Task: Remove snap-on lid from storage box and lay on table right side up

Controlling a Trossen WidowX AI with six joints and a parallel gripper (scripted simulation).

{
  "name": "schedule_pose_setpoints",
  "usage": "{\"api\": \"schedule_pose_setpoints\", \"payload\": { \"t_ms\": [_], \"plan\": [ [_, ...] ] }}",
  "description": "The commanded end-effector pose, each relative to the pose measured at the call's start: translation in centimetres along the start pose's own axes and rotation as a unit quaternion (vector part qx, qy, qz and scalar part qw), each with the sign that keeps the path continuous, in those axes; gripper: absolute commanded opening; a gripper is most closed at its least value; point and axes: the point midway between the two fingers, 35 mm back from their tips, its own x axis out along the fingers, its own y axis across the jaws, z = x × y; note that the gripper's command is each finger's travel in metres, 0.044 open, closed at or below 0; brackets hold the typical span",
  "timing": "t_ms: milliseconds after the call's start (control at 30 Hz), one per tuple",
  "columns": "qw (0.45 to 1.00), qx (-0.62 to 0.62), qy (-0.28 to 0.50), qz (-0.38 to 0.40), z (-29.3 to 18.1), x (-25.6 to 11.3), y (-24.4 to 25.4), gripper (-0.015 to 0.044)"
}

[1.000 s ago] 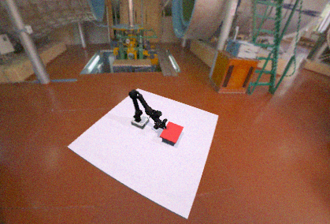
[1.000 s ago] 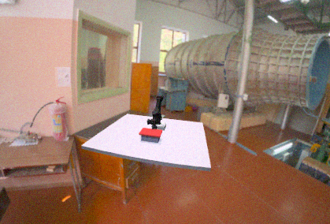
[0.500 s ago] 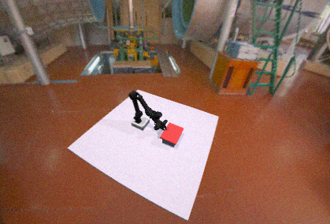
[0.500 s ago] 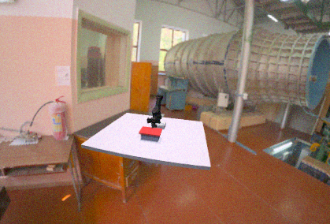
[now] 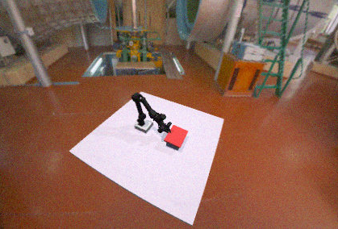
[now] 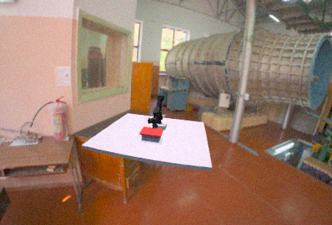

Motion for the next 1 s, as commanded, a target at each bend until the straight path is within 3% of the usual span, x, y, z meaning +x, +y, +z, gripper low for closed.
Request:
{"api": "schedule_pose_setpoints", "payload": {
  "t_ms": [0, 967],
  "plan": [
    [1.000, 0.000, 0.000, 0.001, 0.00, -0.15, 0.17, 0.0000],
    [1.000, 0.000, 0.000, 0.002, 0.01, -0.10, 0.33, 0.0000]
  ]
}}
